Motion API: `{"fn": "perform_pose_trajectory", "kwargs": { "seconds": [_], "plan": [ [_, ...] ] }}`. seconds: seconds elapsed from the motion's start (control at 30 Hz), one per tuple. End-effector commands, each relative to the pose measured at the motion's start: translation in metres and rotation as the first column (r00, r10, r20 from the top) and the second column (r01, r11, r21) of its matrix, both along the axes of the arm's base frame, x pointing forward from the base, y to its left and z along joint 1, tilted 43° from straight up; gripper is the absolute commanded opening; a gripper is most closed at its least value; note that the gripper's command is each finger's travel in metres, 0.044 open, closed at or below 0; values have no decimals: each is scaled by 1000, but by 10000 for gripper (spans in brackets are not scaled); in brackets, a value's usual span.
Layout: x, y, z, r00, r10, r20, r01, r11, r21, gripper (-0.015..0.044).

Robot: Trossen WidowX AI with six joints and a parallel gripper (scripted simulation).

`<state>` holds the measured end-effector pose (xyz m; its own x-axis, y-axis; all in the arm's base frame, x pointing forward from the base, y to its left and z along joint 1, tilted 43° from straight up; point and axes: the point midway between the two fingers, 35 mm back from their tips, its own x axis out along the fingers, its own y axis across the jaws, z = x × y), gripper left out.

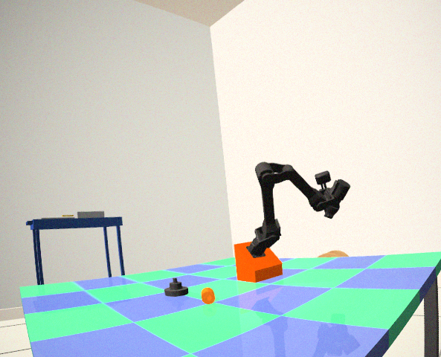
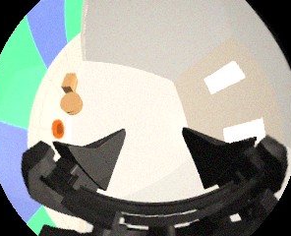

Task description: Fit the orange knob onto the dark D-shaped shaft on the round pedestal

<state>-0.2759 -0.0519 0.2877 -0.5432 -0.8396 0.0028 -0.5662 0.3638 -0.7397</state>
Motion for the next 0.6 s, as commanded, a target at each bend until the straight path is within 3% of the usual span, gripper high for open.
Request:
{"fn": "perform_pose_trajectory", "kwargs": {
  "seconds": [0.0,0.27,0.57],
  "plan": [
    [0,2,0,1000,-8,0,8,1000,0,426],
    [1,102,-2,929,-371,10,371,929,0,440],
    [50,216,-1,674,-738,13,738,674,-4,440]
  ]
}}
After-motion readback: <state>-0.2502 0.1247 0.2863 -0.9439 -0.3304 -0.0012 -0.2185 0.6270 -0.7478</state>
